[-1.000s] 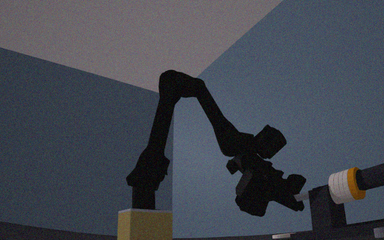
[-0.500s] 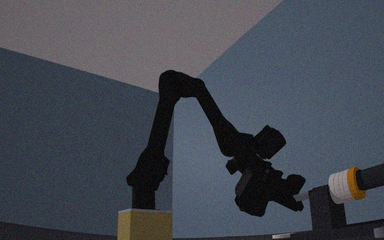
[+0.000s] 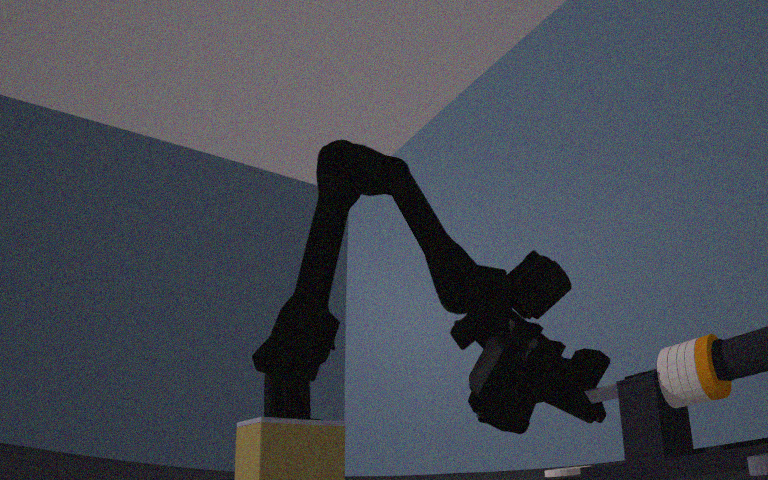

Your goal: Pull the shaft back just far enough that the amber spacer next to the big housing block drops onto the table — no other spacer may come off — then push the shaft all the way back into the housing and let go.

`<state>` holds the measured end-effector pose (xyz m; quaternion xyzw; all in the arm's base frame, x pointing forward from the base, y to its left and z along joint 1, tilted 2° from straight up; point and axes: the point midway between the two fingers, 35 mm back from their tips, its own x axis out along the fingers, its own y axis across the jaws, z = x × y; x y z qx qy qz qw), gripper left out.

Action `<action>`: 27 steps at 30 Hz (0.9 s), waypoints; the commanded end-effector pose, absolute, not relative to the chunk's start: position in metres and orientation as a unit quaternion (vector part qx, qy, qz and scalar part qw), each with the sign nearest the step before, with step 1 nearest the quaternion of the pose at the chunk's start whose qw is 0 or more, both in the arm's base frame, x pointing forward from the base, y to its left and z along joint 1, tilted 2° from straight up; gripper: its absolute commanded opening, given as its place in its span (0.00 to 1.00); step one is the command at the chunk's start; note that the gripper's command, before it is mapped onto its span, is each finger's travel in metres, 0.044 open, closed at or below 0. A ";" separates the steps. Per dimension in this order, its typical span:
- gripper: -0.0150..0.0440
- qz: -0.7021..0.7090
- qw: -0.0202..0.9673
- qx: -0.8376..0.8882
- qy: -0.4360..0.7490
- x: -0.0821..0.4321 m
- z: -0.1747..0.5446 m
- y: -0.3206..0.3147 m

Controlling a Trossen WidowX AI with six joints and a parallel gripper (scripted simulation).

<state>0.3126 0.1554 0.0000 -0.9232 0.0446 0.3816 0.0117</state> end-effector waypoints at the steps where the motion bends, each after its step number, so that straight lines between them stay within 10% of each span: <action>1: 0.25 0.382 0.013 -0.923 0.045 0.312 0.000 0.156; 27: 0.25 0.382 0.013 -0.923 0.045 0.309 0.000 0.156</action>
